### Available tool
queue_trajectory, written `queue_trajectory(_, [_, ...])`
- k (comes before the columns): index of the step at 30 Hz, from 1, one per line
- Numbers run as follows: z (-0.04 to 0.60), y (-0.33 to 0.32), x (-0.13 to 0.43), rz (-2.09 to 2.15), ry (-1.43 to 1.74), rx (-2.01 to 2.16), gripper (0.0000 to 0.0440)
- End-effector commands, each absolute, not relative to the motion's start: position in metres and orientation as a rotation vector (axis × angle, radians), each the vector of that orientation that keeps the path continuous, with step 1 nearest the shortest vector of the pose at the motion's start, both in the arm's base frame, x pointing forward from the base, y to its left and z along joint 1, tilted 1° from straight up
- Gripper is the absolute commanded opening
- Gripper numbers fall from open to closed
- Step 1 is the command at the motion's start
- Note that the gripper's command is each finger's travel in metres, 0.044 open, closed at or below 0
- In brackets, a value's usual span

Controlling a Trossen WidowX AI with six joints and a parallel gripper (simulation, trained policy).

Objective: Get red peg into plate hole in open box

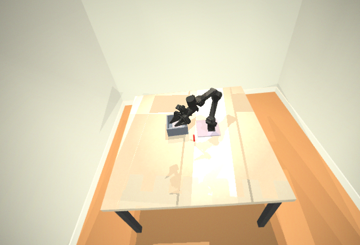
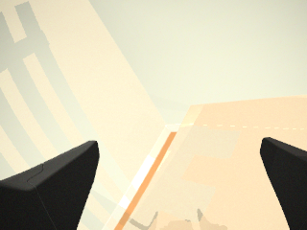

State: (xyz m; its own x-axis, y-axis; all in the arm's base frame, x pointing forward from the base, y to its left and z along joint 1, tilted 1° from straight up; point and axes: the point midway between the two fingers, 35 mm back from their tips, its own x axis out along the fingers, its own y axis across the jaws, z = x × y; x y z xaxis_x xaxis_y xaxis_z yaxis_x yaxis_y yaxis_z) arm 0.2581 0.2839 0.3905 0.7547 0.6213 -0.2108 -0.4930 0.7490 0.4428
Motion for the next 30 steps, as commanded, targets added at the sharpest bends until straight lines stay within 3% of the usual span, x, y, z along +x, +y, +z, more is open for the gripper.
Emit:
queue_trajectory(1, [0.367,0.271,0.260,0.572,0.455,0.375,0.0440])
queue_trajectory(30, [0.183,0.159,0.198,-0.124,1.237,0.466,0.0440])
